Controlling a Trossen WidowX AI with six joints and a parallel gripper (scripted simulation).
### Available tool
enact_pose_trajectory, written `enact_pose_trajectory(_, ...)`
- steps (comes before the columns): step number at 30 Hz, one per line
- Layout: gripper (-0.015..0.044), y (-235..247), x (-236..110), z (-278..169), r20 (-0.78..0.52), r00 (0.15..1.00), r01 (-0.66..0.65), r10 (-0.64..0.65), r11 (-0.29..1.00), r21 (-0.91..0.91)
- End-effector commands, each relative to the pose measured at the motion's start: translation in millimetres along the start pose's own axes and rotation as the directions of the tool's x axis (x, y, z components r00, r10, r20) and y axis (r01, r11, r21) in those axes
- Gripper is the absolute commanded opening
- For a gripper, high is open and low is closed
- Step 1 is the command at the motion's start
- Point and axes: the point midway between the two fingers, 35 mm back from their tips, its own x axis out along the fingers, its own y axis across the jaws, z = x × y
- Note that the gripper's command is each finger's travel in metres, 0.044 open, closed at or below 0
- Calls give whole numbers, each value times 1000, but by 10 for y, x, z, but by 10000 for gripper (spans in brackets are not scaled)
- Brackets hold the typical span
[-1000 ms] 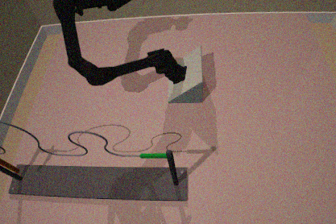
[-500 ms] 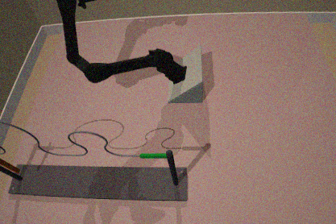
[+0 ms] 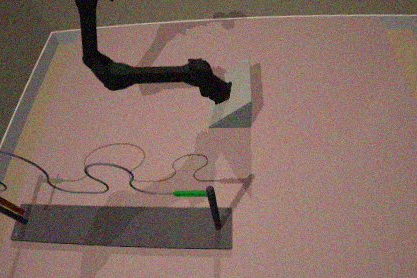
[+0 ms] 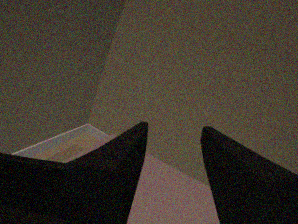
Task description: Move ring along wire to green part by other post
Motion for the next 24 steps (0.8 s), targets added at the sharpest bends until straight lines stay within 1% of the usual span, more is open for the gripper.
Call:
enact_pose_trajectory(1, 160, -231, 55, 116, 36, 998, 52, -54, 997, 49)
enact_pose_trajectory(7, 160, -642, 71, 247, 89, 984, 144, -156, 982, 126)
enact_pose_trajectory(13, 160, -1091, 16, 329, 134, 955, 237, -265, 952, 195)
enact_pose_trajectory(24, 160, -1942, -289, 333, 192, 858, 411, -475, 862, 296)
